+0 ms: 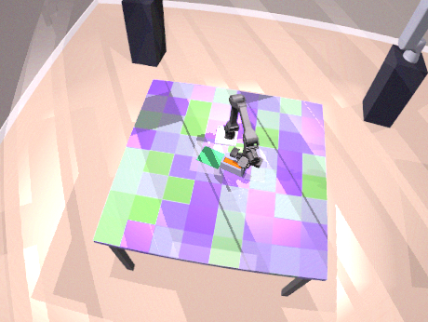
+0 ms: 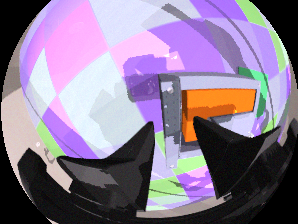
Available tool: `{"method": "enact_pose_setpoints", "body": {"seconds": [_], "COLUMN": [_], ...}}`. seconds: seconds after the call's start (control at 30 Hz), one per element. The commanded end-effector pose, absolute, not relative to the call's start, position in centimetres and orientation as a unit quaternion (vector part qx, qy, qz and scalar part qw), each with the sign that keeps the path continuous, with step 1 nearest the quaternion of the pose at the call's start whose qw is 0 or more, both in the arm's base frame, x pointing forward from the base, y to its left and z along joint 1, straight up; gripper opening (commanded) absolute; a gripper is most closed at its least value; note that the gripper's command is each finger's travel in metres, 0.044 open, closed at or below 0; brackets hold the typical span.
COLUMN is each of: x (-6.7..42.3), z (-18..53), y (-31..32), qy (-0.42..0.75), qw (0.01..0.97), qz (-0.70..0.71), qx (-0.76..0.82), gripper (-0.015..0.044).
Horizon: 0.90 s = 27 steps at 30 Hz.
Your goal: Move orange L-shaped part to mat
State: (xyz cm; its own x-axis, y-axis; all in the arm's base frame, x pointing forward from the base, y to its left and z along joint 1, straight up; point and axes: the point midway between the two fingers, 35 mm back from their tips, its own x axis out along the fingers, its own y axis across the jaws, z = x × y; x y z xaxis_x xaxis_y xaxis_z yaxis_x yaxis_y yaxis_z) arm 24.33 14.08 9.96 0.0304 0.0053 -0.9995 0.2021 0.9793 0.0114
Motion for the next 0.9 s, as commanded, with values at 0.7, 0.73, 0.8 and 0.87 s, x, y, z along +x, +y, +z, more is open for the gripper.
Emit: {"method": "enact_pose_setpoints", "body": {"seconds": [0.7,0.73,0.8,0.87], "x": [24.3,24.3,24.3,24.3], "z": [6.4,6.2,6.0,6.0], "y": [14.1,14.1,14.1,14.1], "qy": [0.695,0.695,0.695,0.695], "qw": [0.711,0.711,0.711,0.711], "qz": [-0.07,-0.07,-0.07,-0.07], "qx": [0.076,0.076,0.076,0.076], "gripper": [0.018,0.018,0.018,0.018]}}
